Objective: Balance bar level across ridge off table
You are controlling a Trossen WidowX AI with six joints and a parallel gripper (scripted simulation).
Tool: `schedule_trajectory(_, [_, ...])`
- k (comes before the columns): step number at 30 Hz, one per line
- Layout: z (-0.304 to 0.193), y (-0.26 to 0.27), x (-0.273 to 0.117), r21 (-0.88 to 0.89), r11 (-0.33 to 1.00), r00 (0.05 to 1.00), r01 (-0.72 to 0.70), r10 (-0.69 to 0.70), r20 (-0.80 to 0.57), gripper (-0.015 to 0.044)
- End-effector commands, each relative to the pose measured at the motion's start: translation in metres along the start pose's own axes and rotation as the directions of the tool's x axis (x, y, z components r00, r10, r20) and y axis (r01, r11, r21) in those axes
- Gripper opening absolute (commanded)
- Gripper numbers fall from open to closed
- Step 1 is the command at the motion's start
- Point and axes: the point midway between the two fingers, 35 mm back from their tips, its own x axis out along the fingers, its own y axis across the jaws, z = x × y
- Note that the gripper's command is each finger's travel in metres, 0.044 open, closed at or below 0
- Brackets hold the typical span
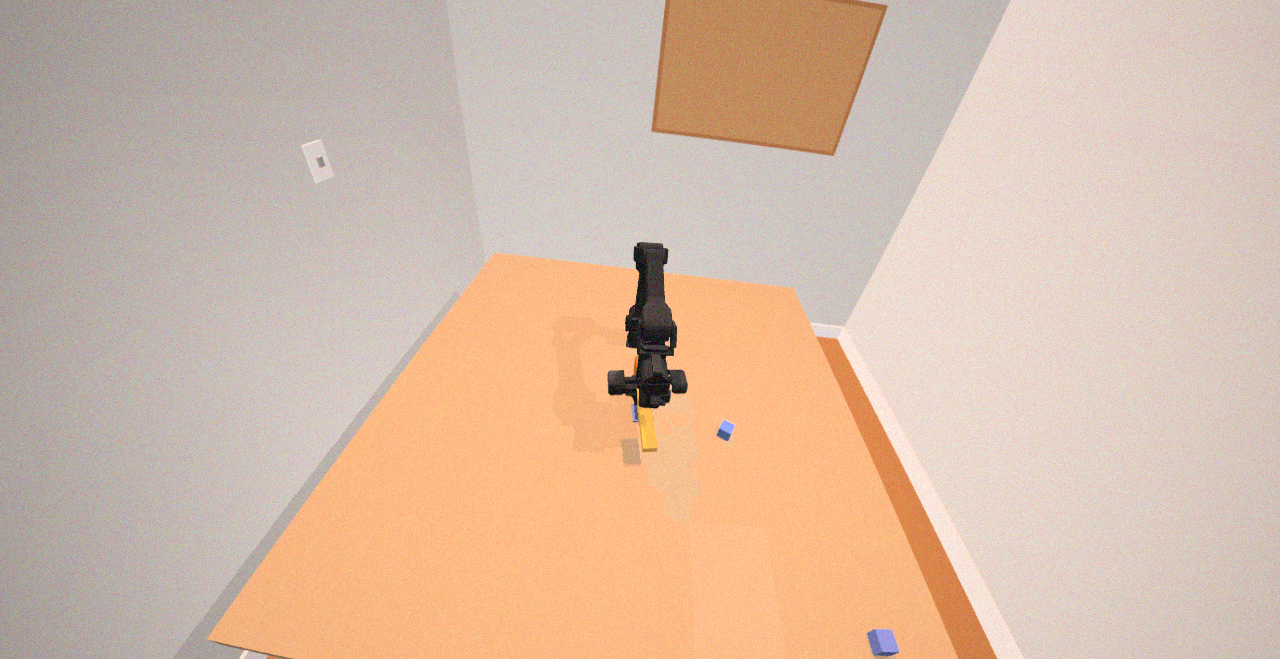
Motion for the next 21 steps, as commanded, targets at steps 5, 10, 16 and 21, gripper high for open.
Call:
schedule_trajectory(5, [0.0000,0.0000,0.0000,0.000,1.000,1.000,0.000,0.000,0.000,0.0185])
schedule_trajectory(10, [0.0000,0.0000,0.0000,0.000,1.000,1.000,0.000,0.000,0.000,0.0185])
schedule_trajectory(16, [0.0000,0.0000,0.0000,0.000,1.000,1.000,0.000,0.000,0.000,0.0211])
schedule_trajectory(21, [0.0000,0.0000,0.0000,0.000,1.000,1.000,0.000,0.000,0.000,0.0342])
